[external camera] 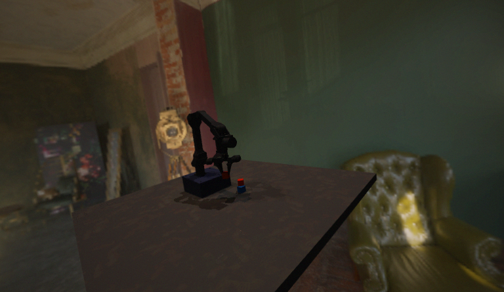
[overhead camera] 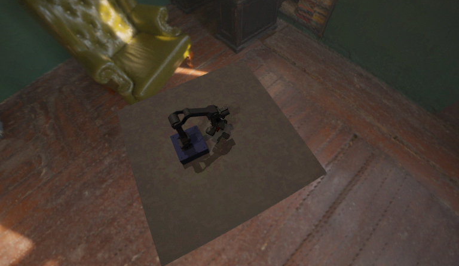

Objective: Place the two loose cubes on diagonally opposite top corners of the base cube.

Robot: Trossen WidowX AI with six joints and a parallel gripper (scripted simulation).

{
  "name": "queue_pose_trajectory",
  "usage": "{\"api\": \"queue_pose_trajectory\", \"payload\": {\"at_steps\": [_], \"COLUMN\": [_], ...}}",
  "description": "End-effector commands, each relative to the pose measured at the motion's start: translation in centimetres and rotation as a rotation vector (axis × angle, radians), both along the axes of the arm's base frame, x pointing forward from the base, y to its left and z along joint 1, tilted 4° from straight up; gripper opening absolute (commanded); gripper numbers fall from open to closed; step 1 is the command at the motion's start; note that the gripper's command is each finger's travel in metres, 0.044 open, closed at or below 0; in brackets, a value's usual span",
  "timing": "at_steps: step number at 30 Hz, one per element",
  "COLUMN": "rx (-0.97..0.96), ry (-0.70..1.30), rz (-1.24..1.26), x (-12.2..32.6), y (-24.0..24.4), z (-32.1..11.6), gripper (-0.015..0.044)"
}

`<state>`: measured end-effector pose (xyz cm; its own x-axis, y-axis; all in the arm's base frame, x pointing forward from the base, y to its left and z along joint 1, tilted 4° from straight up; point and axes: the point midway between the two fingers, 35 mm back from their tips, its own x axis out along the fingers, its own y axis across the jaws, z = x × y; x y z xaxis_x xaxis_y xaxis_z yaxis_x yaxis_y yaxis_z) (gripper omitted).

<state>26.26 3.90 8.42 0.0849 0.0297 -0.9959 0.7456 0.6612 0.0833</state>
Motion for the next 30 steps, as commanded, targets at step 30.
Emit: {"api": "queue_pose_trajectory", "payload": {"at_steps": [30], "rx": [-0.034], "ry": [-0.017], "rz": [0.187], "x": [2.9], "y": [7.0], "z": [-2.1], "gripper": [0.0105]}}
